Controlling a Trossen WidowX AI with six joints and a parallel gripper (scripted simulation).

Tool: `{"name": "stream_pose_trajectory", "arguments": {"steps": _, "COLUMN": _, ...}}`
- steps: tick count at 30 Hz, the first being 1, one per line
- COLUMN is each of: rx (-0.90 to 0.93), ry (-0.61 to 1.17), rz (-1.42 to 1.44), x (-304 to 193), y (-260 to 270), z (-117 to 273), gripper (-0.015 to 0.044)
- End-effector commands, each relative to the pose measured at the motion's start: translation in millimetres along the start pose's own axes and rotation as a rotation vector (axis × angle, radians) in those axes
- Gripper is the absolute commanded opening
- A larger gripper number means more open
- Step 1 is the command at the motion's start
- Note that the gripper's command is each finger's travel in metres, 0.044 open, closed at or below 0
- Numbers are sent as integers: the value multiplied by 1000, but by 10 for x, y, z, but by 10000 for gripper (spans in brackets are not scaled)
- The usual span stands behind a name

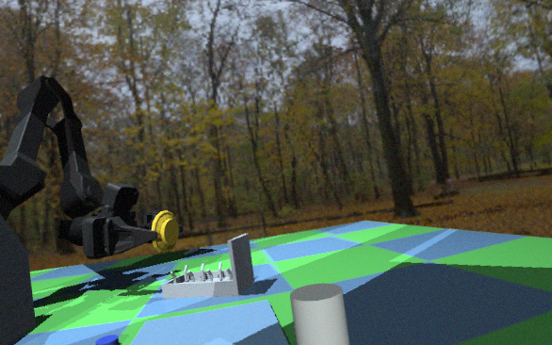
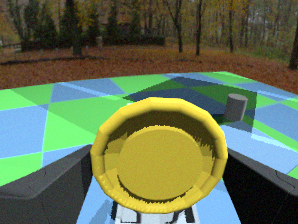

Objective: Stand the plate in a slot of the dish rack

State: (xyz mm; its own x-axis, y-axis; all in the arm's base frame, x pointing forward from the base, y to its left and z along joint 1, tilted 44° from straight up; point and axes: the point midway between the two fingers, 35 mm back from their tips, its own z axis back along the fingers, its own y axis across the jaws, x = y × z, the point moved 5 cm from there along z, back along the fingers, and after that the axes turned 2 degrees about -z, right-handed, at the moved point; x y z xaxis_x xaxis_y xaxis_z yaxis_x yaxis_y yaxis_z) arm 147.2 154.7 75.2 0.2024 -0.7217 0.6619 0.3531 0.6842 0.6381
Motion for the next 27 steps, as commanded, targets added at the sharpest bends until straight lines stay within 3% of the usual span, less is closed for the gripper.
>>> {"name": "stream_pose_trajectory", "arguments": {"steps": 1, "rx": 0, "ry": -6, "rz": 2, "x": -34, "y": -16, "z": -25, "gripper": 0}}
{"name": "stream_pose_trajectory", "arguments": {"steps": 27, "rx": 5, "ry": -1, "rz": -8, "x": -248, "y": -47, "z": -329, "gripper": 0}}
